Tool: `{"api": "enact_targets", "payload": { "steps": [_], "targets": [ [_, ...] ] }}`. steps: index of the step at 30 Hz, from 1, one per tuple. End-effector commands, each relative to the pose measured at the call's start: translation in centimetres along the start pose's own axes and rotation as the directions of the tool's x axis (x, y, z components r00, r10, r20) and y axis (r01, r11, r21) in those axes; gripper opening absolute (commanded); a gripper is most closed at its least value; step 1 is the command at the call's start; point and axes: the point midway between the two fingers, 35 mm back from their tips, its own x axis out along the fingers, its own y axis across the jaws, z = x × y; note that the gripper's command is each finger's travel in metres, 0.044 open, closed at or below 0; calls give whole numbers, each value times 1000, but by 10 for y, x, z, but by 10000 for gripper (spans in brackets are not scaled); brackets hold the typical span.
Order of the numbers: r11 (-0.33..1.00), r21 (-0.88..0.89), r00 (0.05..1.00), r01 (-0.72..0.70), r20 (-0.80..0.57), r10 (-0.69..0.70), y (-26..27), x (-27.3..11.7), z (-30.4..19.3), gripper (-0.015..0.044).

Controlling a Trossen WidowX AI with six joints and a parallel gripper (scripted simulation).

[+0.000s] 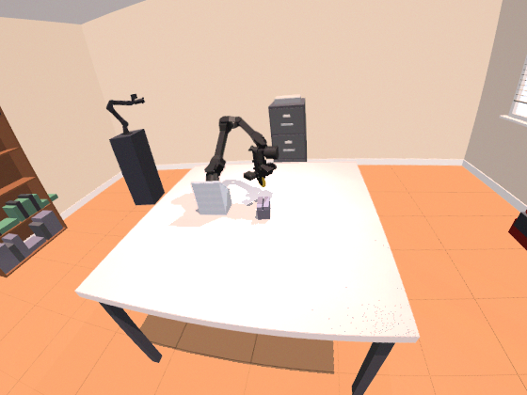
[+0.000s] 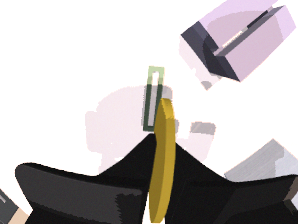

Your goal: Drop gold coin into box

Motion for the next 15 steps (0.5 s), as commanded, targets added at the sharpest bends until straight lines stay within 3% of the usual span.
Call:
{"api": "enact_targets", "payload": {
  "steps": [1, 15],
  "targets": [
    [999, 41, 1000, 1, -2, -1, 1, -2, -1, 0],
    [876, 483, 1000, 1, -2, -1, 5, -2, -2, 0]
  ]
}}
